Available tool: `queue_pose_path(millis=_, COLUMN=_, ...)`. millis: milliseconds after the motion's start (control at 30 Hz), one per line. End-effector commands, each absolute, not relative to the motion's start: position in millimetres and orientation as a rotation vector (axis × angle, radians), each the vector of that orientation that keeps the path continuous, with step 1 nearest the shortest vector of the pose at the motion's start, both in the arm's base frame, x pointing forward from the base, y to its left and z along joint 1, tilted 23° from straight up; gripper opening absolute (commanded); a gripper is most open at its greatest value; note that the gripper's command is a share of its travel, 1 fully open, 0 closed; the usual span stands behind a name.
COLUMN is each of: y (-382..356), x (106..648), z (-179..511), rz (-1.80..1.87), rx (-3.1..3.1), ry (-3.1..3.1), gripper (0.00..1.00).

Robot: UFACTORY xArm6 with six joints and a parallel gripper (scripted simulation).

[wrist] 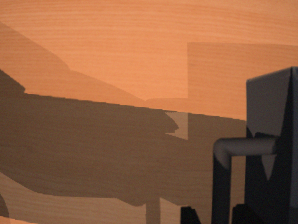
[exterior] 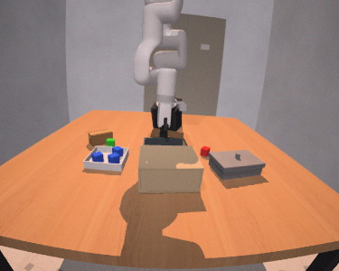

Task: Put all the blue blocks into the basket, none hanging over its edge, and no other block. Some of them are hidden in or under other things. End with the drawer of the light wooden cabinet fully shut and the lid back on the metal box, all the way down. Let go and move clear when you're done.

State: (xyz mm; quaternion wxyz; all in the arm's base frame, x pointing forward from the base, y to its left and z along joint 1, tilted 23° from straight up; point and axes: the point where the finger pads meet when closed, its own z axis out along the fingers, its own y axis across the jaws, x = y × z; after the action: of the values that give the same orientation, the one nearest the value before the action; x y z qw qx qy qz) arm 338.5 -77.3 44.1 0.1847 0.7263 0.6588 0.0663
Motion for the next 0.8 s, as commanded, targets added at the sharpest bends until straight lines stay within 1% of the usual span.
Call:
queue_pose_path(millis=0, y=-76.8, x=338.0, z=48.0, rz=0.188, rx=2.047, ry=1.857, gripper=0.24)
queue_pose_path(millis=467, y=-73.7, x=332.1, z=64.1, rz=0.188, rx=2.047, ry=1.857, gripper=0.24)
queue_pose_path(millis=767, y=-68.7, x=322.6, z=89.9, rz=0.188, rx=2.047, ry=1.857, gripper=0.24)
